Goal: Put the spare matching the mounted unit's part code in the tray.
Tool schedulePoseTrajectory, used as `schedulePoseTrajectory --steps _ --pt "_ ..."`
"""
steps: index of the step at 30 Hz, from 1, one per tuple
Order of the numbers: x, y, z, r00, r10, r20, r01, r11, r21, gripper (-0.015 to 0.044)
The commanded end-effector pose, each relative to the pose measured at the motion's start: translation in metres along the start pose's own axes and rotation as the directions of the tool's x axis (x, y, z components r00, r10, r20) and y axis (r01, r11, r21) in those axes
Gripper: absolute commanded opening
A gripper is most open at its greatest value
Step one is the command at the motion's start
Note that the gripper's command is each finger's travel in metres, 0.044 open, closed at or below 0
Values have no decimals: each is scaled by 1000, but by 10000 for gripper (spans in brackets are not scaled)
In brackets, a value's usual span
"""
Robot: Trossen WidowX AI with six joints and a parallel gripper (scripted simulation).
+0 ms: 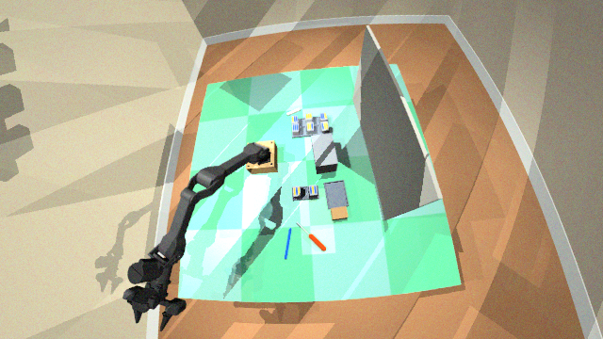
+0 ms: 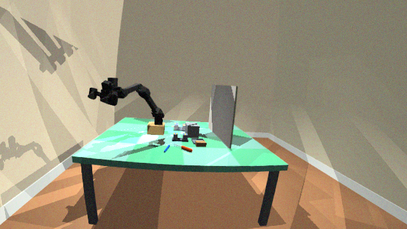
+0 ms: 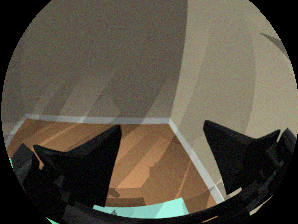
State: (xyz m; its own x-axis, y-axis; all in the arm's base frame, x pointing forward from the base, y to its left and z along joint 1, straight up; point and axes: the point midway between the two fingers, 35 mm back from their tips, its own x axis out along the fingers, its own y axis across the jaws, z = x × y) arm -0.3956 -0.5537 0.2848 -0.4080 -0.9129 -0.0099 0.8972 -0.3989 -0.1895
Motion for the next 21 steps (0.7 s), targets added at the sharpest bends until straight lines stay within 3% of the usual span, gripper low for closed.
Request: schedulePoseTrajectory --steps 1,8,21 --pt "0 0 0 1000 0 0 0 1000 0 426" --pt "2 12 1 1000 18 -10 -18 1000 5 440" --pt "-16 235 8 917 350 -190 -339 937 89 440"
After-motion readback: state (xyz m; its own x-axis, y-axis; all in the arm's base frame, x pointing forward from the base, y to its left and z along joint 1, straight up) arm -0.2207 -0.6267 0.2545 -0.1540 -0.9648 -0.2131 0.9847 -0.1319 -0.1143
